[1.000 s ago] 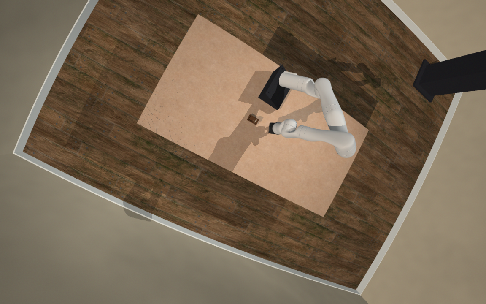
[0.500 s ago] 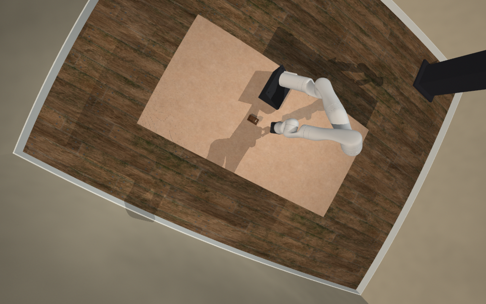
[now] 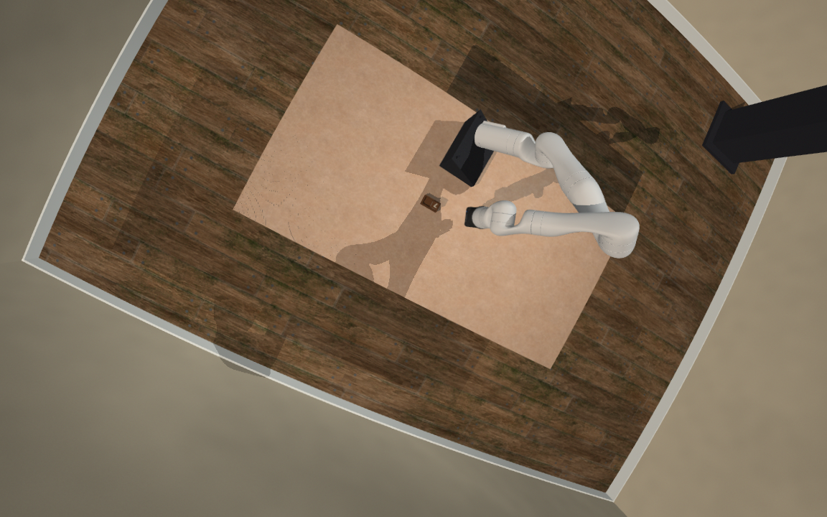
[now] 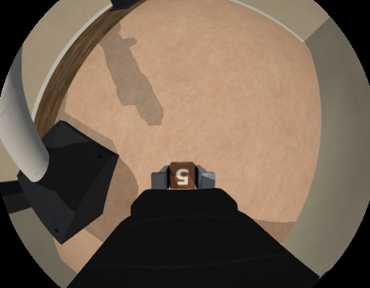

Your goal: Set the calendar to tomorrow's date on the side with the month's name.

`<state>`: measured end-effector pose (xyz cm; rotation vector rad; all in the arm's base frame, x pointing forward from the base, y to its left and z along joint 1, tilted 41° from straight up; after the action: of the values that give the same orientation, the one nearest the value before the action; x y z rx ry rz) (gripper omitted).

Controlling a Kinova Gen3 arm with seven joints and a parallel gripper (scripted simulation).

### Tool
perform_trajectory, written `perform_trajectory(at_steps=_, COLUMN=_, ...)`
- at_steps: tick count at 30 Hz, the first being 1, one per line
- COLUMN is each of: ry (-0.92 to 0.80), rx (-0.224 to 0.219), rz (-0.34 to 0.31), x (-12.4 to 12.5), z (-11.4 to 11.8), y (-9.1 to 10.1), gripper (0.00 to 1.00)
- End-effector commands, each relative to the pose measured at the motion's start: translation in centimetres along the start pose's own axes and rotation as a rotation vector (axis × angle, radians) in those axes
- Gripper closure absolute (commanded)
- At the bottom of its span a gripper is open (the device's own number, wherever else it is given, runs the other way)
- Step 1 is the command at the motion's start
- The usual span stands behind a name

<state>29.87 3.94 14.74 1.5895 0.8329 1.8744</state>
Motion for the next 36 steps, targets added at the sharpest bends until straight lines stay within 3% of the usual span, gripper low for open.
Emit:
perform_trajectory(at_steps=1, ry=0.007, rx=-0.017, rz=-0.011, x=-0.03, z=0.39, y=0.82, gripper=0.43)
perform_trajectory(at_steps=23, ry=0.021, rx=-0.017, rz=-0.011, x=-0.07, z=0.36, y=1.35, gripper=0.43)
perform_trajectory(at_steps=36, ry=0.234, rx=-0.01, rz=-0.012, x=-0.8, z=0.18, y=1.31, gripper=0.43)
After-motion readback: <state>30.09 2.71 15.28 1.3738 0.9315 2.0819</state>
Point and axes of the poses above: the point where the finger pads meet when closed, its own y axis back along the fingers, its own z axis across the jaws, x = y × z, the point moved 8 cm from there along y, back along the fingers, and after that the axes turned 13 degrees about -y, right-handed, at the moved point
